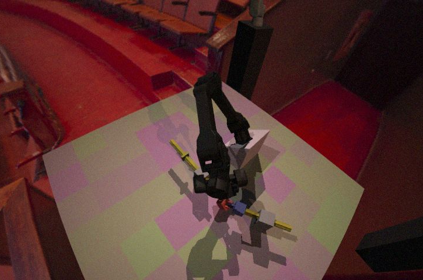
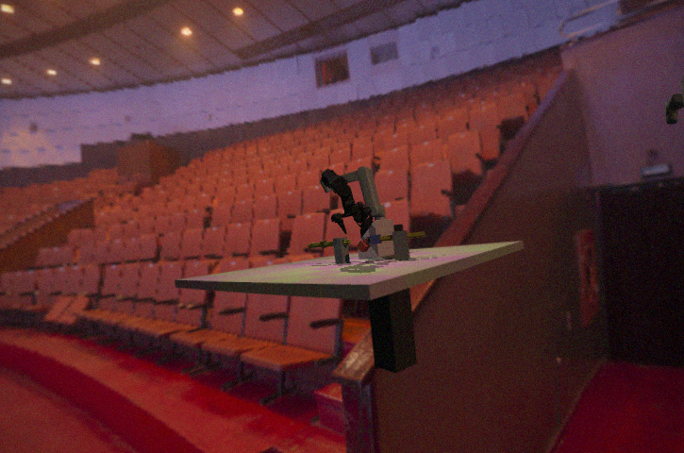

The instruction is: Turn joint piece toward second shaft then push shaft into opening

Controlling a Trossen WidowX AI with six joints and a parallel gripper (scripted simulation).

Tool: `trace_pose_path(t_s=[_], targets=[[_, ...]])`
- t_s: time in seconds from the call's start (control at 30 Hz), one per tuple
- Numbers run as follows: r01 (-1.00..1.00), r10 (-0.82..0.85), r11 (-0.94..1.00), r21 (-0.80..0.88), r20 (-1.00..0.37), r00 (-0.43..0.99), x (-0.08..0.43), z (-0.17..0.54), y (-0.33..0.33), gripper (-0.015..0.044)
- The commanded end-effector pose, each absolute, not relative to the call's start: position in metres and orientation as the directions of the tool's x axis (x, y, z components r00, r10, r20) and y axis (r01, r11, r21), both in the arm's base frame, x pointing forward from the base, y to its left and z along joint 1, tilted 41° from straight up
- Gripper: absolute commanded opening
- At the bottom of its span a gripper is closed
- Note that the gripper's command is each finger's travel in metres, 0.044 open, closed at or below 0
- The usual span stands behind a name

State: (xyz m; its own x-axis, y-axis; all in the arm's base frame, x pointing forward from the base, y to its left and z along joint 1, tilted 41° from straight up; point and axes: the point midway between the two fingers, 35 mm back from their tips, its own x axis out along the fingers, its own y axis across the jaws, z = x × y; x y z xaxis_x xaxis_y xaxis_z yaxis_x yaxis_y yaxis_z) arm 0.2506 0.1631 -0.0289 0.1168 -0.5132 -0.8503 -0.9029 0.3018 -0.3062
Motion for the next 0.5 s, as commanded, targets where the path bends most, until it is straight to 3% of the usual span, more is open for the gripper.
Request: trace_pose_path(t_s=[0.0, 0.47], targets=[[-0.95, -0.492, 0.202, -0.239, -0.863, 0.113, 0.2509, -0.0284, 0.1616, 0.044], [-0.992, -0.446, -0.114, -0.056, -0.889, 0.101, 0.2522, -0.0307, 0.1572, 0.044]])
